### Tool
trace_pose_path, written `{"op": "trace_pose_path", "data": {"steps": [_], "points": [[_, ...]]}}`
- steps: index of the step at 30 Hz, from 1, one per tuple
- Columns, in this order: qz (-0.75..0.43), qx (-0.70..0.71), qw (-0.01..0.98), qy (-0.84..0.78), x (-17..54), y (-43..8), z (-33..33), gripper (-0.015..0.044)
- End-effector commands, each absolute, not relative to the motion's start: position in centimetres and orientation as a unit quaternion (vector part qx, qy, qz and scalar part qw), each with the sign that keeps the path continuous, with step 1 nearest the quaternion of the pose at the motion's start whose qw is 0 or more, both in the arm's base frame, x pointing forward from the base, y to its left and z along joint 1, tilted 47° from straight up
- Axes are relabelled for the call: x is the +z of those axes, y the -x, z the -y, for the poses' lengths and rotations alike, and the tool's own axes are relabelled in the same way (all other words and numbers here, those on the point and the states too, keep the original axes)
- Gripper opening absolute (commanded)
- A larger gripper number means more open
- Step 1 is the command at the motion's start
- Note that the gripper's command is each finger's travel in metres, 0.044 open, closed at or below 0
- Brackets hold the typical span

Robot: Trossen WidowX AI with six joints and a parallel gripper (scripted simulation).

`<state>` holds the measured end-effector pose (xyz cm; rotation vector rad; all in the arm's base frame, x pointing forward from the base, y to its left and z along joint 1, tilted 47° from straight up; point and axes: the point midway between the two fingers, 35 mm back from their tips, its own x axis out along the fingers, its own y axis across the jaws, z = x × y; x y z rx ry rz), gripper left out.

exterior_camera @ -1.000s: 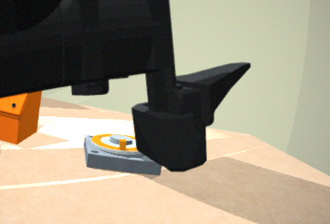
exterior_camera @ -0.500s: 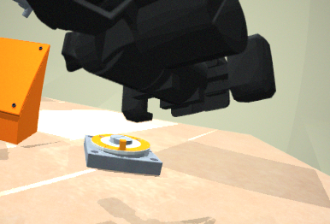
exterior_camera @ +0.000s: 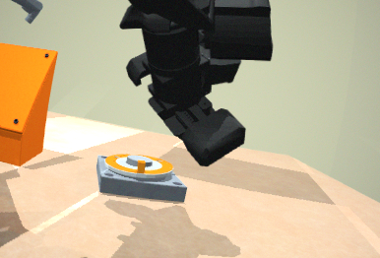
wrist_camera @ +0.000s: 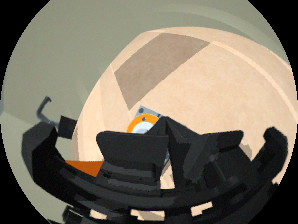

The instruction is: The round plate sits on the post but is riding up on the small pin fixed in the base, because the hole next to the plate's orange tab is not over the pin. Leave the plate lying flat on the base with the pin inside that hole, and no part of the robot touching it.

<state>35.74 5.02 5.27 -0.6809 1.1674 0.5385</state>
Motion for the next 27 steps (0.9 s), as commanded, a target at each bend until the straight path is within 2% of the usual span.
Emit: {"op": "trace_pose_path", "data": {"steps": [1, 4, 9, 27], "points": [[-0.670, -0.029, 0.683, 0.287, 3.3, -31.0, -5.3, 0.0000], [-0.655, -0.145, 0.674, 0.310, 4.0, -29.7, -5.3, 0.0000], [-0.618, -0.222, 0.677, 0.332, 5.0, -29.1, -5.4, 0.0000], [-0.615, -0.226, 0.678, 0.334, 4.2, -29.4, -4.6, 0.0000]]}}
